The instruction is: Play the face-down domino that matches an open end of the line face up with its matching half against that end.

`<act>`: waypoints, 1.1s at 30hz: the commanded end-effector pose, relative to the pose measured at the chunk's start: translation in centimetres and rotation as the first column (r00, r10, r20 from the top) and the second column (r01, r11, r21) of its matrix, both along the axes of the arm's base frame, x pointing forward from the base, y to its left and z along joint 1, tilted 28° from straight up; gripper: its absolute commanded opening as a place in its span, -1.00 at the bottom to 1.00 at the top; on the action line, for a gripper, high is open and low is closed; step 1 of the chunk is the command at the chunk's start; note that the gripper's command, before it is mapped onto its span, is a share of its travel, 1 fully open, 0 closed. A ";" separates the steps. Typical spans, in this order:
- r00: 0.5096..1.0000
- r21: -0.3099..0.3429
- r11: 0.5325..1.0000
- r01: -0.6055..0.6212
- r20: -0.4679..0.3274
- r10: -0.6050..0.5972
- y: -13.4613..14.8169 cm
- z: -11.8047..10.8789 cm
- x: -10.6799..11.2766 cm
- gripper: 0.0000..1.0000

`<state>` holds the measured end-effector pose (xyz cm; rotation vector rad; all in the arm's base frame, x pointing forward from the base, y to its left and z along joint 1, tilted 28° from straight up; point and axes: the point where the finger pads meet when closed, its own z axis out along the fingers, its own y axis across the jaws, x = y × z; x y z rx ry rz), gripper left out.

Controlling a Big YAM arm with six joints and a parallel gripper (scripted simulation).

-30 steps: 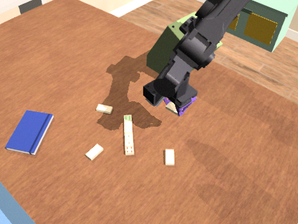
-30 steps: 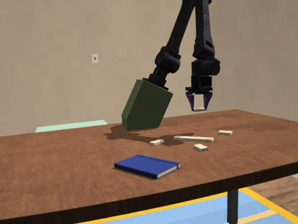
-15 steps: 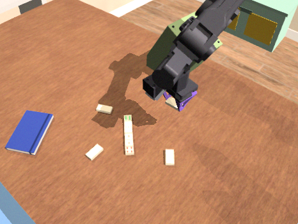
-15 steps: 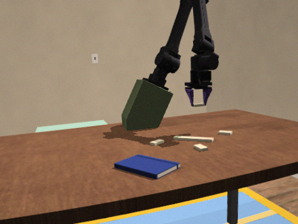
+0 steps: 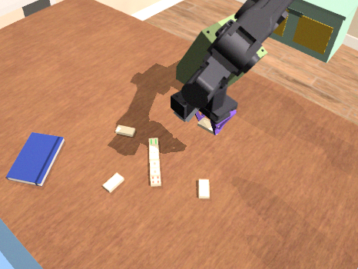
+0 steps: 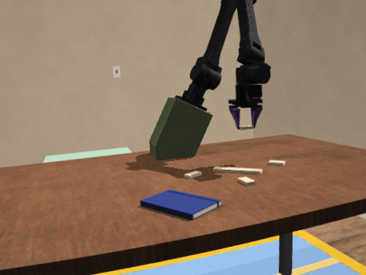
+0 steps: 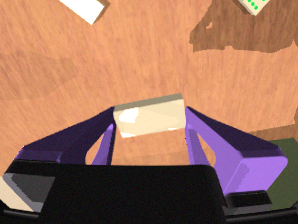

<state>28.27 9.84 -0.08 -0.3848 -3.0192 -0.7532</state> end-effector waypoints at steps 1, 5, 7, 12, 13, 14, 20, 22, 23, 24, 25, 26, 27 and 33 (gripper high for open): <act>0.999 0.003 1.000 0.009 0.033 -0.009 -0.3 1.0 1.2 -0.05; 0.998 0.006 1.000 0.014 0.058 -0.014 -0.4 1.7 2.2 -0.05; 0.998 0.007 1.000 0.015 0.065 -0.016 -0.5 1.9 2.4 -0.05; 0.998 0.007 1.000 0.015 0.065 -0.016 -0.5 1.9 2.4 -0.05; 0.998 0.007 1.000 0.015 0.065 -0.016 -0.5 1.9 2.4 -0.05; 1.000 0.002 1.000 0.007 0.018 -0.007 -0.2 0.5 0.6 -0.05; 0.998 0.006 1.000 0.017 0.055 -0.017 -0.4 1.6 2.1 -0.05; 0.998 0.007 1.000 0.021 0.067 -0.021 -0.5 1.9 2.5 -0.05; 0.997 0.008 1.000 0.022 0.073 -0.023 -0.5 2.1 2.8 -0.05; 0.997 0.008 1.000 0.022 0.073 -0.023 -0.5 2.1 2.8 -0.05; 0.997 0.008 1.000 0.022 0.073 -0.023 -0.5 2.1 2.8 -0.05; 0.997 0.008 1.000 0.022 0.073 -0.023 -0.5 2.1 2.8 -0.05; 0.997 0.008 1.000 0.022 0.073 -0.023 -0.5 2.1 2.8 -0.05; 0.999 0.004 1.000 0.019 0.033 -0.019 -1.5 0.5 2.8 -0.05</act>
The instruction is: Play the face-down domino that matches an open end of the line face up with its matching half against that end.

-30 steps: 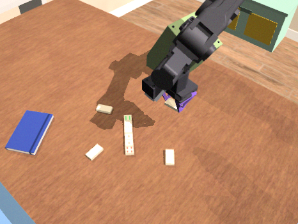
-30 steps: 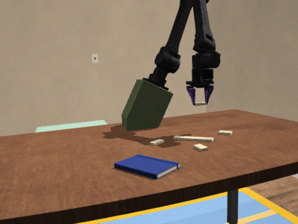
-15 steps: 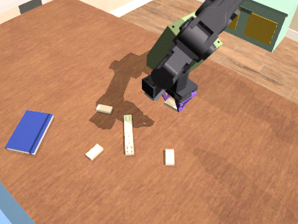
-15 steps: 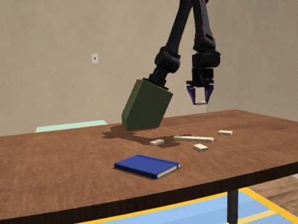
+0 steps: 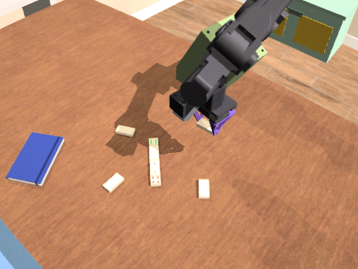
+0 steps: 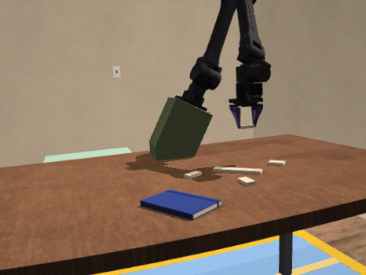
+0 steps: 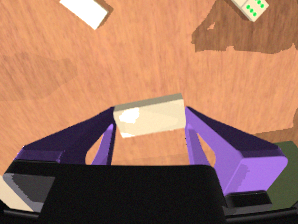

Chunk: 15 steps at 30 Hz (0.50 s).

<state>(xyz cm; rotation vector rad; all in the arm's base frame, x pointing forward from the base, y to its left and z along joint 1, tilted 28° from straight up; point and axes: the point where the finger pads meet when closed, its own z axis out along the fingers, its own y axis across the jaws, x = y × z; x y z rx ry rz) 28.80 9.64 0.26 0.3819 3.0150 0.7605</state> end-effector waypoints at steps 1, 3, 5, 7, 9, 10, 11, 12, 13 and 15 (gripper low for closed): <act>1.000 0.002 1.000 0.021 0.023 -0.021 -1.7 0.1 3.0 -0.05; 0.999 0.004 1.000 0.030 0.032 -0.030 -2.7 0.0 4.5 -0.05; 0.998 0.005 0.999 0.038 0.041 -0.038 -3.6 0.0 6.0 -0.05; 0.998 0.007 0.999 0.047 0.050 -0.047 -4.5 -0.1 7.5 -0.05; 0.998 0.007 0.999 0.047 0.050 -0.047 -4.5 -0.1 7.5 -0.05; 0.998 0.007 0.999 0.047 0.050 -0.047 -4.5 -0.1 7.5 -0.05; 0.998 0.007 0.999 0.047 0.050 -0.047 -4.5 -0.1 7.5 -0.05; 0.998 0.007 0.999 0.047 0.050 -0.047 -4.5 -0.1 7.5 -0.05; 0.998 0.007 0.999 0.047 0.050 -0.047 -4.5 -0.1 7.5 -0.05; 0.998 0.005 0.998 0.062 0.031 -0.062 -4.8 -0.5 7.2 -0.05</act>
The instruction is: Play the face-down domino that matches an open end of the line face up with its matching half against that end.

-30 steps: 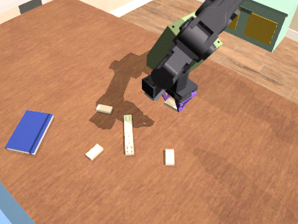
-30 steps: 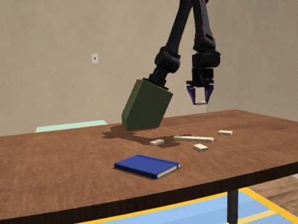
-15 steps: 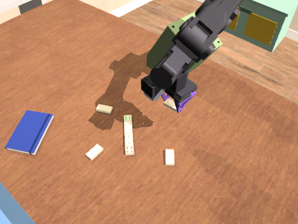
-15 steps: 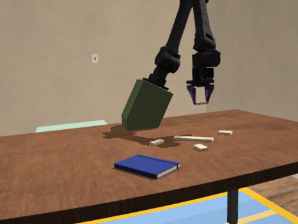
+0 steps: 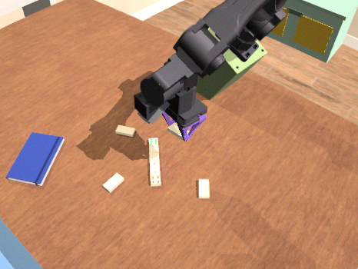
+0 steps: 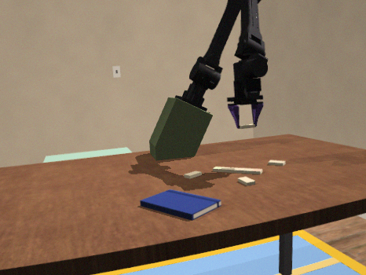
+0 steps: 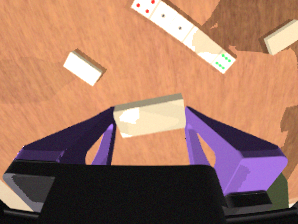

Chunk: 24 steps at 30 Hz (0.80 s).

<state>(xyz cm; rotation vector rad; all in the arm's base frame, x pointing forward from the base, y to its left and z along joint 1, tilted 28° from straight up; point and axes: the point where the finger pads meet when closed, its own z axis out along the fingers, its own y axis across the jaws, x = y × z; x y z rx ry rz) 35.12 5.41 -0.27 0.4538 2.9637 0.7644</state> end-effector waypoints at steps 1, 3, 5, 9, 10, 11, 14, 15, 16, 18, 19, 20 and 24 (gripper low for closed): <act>1.000 -0.002 1.000 0.000 0.005 0.000 -1.0 -0.1 1.5 -0.05; 1.000 -0.003 1.000 -0.007 0.005 0.007 -1.9 -0.3 2.8 -0.05; 1.000 -0.004 1.000 -0.014 0.005 0.014 -2.8 -0.6 4.2 -0.05; 1.000 -0.005 1.000 -0.029 0.005 0.029 -4.6 -1.1 6.8 -0.05; 1.000 -0.005 1.000 -0.029 0.005 0.029 -4.6 -1.1 6.8 -0.05; 1.000 -0.005 1.000 -0.029 0.005 0.029 -4.6 -1.1 6.8 -0.05; 1.000 -0.005 1.000 -0.029 0.005 0.029 -4.6 -1.1 6.8 -0.05; 1.000 -0.005 1.000 -0.029 0.005 0.029 -4.6 -1.1 6.8 -0.05; 1.000 -0.005 1.000 -0.029 0.005 0.029 -4.6 -1.1 6.8 -0.05; 1.000 -0.005 1.000 -0.014 -0.009 0.014 -5.2 -1.8 7.1 -0.05; 1.000 -0.005 1.000 -0.017 -0.008 0.017 -5.6 -2.0 7.8 -0.05; 1.000 -0.005 1.000 -0.020 -0.008 0.020 -6.1 -2.2 8.4 -0.05; 0.999 -0.006 0.999 -0.031 -0.004 0.031 -7.9 -2.8 10.8 -0.05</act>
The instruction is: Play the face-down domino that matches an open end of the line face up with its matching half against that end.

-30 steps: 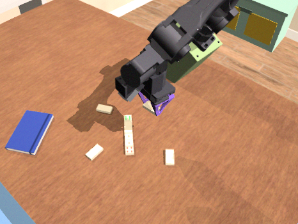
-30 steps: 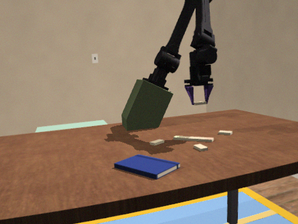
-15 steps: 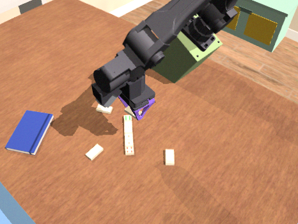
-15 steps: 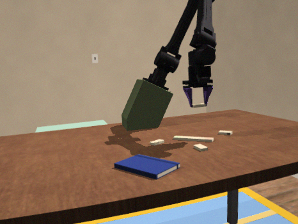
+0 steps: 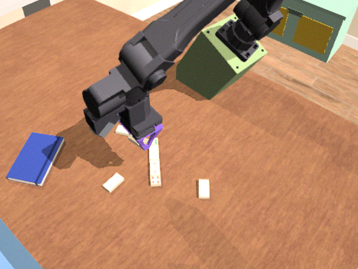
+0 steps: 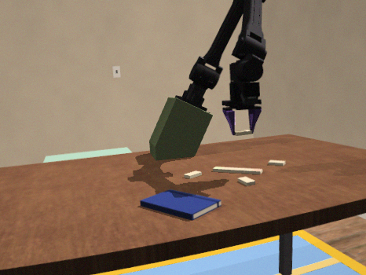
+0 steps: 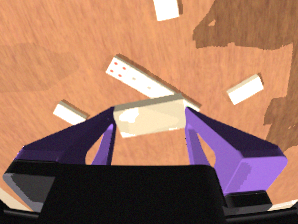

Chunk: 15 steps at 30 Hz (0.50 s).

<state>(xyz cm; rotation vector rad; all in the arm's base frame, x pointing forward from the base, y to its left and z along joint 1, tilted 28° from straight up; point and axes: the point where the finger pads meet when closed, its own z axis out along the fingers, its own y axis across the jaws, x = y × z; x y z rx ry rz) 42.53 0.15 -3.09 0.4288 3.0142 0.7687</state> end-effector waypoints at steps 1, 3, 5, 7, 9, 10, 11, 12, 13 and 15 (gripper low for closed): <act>0.999 -0.007 1.000 -0.003 0.037 0.004 -3.1 -0.2 4.0 -0.05; 0.999 -0.007 1.000 -0.006 0.038 0.007 -3.6 -0.3 4.7 -0.05; 0.999 -0.007 1.000 -0.006 0.038 0.007 -3.6 -0.3 4.7 -0.05; 0.999 -0.007 1.000 -0.006 0.038 0.007 -3.6 -0.3 4.7 -0.05; 0.999 -0.007 1.000 -0.006 0.038 0.007 -3.6 -0.3 4.7 -0.05; 1.000 -0.004 1.000 0.007 0.023 -0.007 -3.5 -0.9 4.3 -0.05; 1.000 -0.005 1.000 0.006 0.024 -0.006 -4.0 -1.0 4.9 -0.05; 1.000 -0.006 1.000 0.004 0.026 -0.004 -4.5 -1.2 5.5 -0.05; 1.000 -0.006 1.000 0.003 0.027 -0.003 -5.0 -1.4 6.1 -0.05; 1.000 -0.008 1.000 0.000 0.030 0.000 -5.9 -1.8 7.3 -0.05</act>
